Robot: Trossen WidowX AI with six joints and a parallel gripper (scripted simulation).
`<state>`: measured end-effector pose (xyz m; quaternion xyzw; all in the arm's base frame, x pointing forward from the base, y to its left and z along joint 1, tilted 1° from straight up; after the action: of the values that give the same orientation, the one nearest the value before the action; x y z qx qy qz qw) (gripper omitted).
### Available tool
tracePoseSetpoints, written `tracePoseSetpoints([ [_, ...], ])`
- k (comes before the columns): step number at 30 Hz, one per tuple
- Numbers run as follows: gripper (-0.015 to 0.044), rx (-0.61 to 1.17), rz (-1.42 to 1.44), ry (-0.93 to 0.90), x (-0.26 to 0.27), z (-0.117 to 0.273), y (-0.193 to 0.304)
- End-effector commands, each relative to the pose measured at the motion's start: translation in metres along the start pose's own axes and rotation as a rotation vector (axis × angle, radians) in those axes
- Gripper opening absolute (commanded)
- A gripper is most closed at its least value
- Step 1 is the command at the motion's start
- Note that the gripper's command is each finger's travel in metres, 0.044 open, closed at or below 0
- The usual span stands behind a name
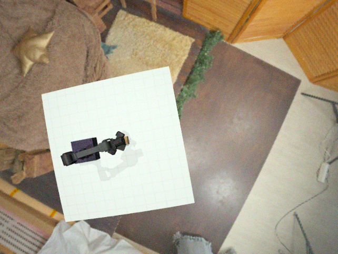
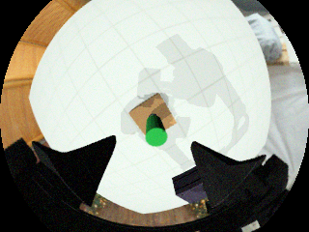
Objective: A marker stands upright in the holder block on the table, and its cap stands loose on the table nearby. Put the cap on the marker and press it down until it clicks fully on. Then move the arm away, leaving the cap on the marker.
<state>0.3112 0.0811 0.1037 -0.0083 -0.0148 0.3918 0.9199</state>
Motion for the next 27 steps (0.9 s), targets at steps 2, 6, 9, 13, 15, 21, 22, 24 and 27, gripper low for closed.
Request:
tracePoseSetpoints([
  [2,0.044,-0.002,-0.001,-0.004,-0.0017,0.0228,0.001],
  [6,0.0361,-0.002,0.141,-0.005,-0.0021,0.0208,0.0011],
  [9,0.0282,-0.003,0.433,-0.006,-0.003,0.0169,0.0015],
  [13,0.0177,-0.003,0.674,-0.007,-0.0037,0.0136,0.0018],
  [15,0.0125,-0.003,0.674,-0.007,-0.0037,0.0136,0.0018],
  [21,0.0,-0.003,0.674,-0.007,-0.0037,0.0136,0.0018],
  [22,0.0,-0.003,0.674,-0.007,-0.0037,0.0136,0.0018],
  [24,0.0,-0.003,0.674,-0.007,-0.0037,0.0136,0.0018],
  [27,0.0,-0.003,0.674,-0.007,-0.0037,0.0136,0.0018],
])
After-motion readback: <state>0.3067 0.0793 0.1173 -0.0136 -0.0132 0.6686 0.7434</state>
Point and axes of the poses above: the point midway between the two fingers, 35 mm back from their tips, its own z axis back along the fingers, its own x axis across the jaws, y = z × x, the point moved 1 cm from there along z, back along the fingers, and after that the axes turned 12 degrees about -z, right-handed, at the moved point
